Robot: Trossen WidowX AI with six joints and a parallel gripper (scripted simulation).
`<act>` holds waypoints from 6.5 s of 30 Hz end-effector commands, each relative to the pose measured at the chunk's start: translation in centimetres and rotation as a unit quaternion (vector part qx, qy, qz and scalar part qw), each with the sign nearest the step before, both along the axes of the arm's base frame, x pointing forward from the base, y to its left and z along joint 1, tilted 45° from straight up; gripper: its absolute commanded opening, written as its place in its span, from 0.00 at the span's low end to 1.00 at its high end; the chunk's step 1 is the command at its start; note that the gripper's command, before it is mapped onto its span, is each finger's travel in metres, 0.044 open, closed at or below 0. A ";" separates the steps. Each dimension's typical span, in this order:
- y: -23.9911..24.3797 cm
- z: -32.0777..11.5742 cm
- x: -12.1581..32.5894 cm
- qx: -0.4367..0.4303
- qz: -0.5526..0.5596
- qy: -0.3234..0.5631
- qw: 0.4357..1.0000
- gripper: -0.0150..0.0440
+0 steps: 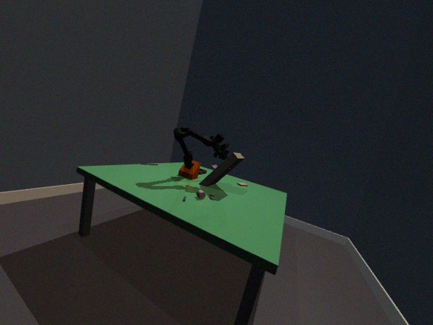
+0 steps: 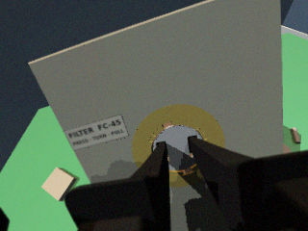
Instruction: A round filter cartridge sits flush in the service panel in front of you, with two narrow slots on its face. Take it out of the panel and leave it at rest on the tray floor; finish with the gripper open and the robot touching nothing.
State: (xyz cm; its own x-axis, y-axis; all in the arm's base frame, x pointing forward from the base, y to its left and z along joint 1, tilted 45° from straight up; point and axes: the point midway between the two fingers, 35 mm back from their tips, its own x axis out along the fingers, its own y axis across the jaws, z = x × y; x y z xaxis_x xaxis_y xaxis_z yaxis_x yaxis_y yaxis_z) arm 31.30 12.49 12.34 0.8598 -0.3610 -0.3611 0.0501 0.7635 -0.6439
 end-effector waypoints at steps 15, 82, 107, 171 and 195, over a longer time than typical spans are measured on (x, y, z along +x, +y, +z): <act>-0.4 -0.6 0.5 -0.005 0.001 0.005 1.000 0.43; -0.6 -0.8 1.0 0.563 -0.239 -0.235 0.756 0.25; -0.6 -0.8 1.0 0.548 -0.233 -0.229 0.770 0.25; 2.2 1.9 -6.0 0.548 -0.235 -0.227 0.770 0.25; -2.7 -3.0 -9.1 0.548 -0.235 -0.227 0.770 0.25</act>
